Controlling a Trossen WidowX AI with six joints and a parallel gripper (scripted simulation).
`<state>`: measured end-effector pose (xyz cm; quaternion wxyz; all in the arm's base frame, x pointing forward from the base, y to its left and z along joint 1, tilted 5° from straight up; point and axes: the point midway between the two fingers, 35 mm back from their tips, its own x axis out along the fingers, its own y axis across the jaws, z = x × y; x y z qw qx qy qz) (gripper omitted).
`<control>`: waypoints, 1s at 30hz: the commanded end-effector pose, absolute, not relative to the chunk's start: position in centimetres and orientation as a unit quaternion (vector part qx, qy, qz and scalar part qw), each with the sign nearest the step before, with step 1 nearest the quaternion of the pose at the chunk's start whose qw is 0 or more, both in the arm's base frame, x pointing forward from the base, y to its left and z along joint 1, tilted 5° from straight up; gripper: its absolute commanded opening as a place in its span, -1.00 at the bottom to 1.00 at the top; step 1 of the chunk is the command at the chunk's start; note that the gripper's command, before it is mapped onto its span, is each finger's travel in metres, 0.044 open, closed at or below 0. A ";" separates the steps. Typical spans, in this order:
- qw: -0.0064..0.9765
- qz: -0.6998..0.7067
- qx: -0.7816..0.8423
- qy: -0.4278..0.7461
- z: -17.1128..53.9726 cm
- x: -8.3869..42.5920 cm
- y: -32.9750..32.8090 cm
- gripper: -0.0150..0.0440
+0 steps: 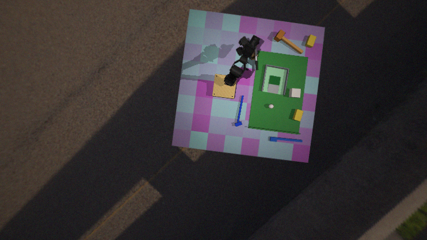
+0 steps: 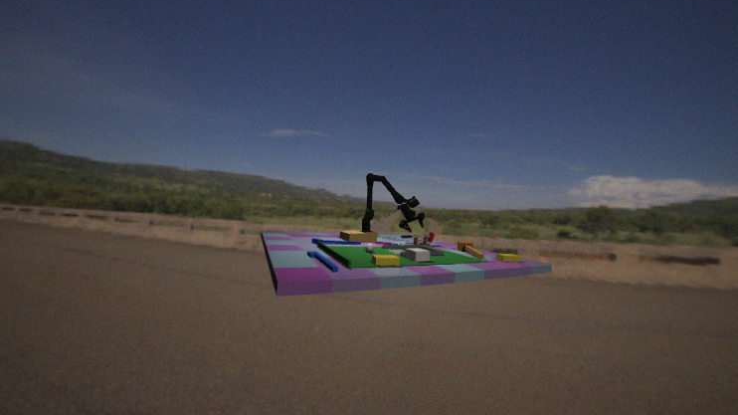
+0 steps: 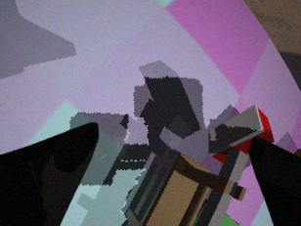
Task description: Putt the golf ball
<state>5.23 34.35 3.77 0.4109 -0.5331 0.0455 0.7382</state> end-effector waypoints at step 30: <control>0.439 0.636 -0.519 0.364 2.4 20.0 21.1 1.00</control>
